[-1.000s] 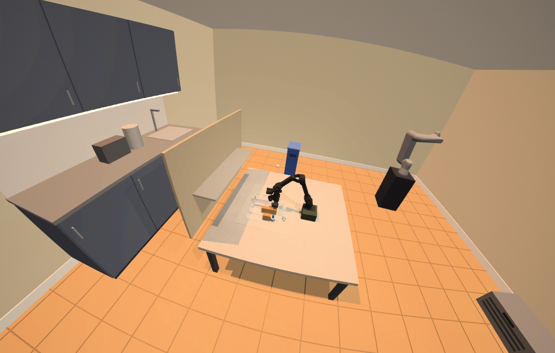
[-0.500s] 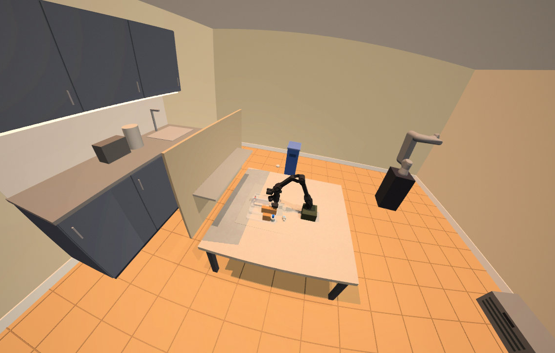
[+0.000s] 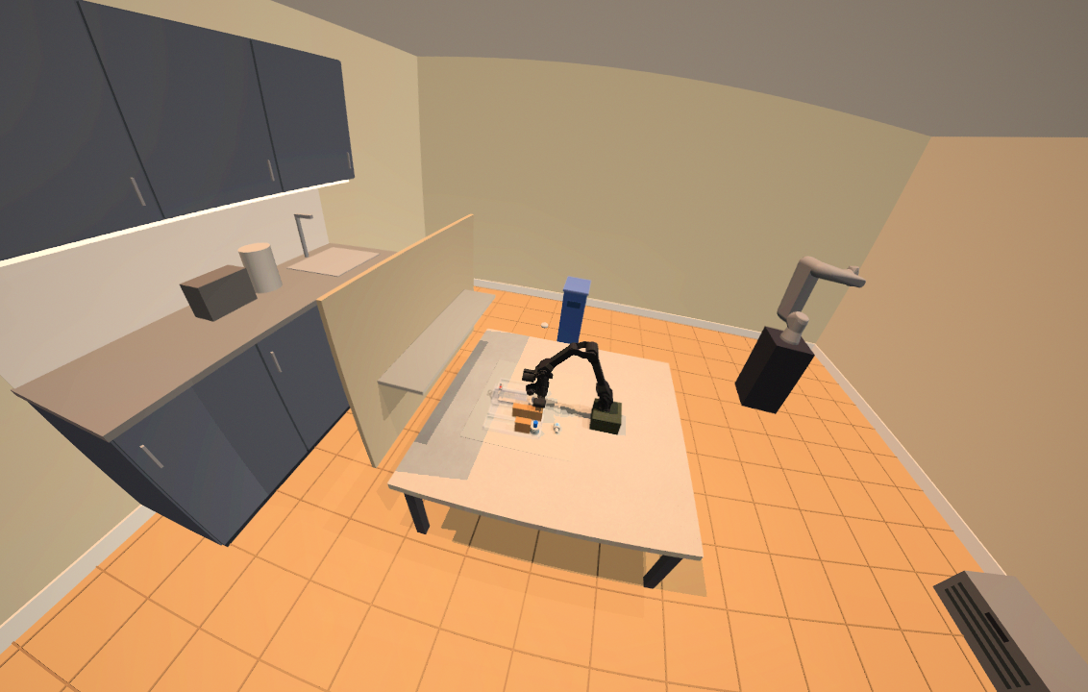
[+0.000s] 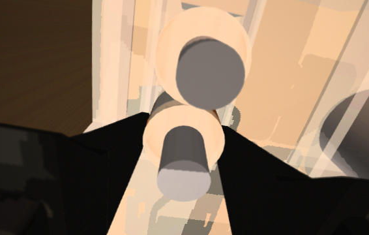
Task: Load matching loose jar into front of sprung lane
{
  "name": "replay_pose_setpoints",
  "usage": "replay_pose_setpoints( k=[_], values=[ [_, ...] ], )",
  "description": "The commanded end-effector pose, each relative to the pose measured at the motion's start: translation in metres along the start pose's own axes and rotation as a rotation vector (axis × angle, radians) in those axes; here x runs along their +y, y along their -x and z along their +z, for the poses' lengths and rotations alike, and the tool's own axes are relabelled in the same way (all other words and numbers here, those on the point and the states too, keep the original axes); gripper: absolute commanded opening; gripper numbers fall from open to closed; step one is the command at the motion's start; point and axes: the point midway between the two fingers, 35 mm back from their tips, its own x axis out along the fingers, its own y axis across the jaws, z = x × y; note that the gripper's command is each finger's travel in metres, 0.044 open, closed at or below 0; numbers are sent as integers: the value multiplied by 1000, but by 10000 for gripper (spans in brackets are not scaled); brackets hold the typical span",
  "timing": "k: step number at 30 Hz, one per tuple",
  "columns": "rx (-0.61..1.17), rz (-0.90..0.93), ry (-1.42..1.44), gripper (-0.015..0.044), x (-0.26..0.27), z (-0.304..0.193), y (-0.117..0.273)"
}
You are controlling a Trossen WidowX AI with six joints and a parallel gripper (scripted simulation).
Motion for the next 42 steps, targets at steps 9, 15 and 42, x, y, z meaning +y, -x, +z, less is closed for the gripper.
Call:
replay_pose_setpoints(
  k=[9, 15, 42],
  values=[
    [-13, -2, -3, 0, 0, 1, 0],
    [-13, -2, -3, 0, 0, 0, 0],
    [-12, -2, -3, 0, 0, -7, 0]
  ],
)
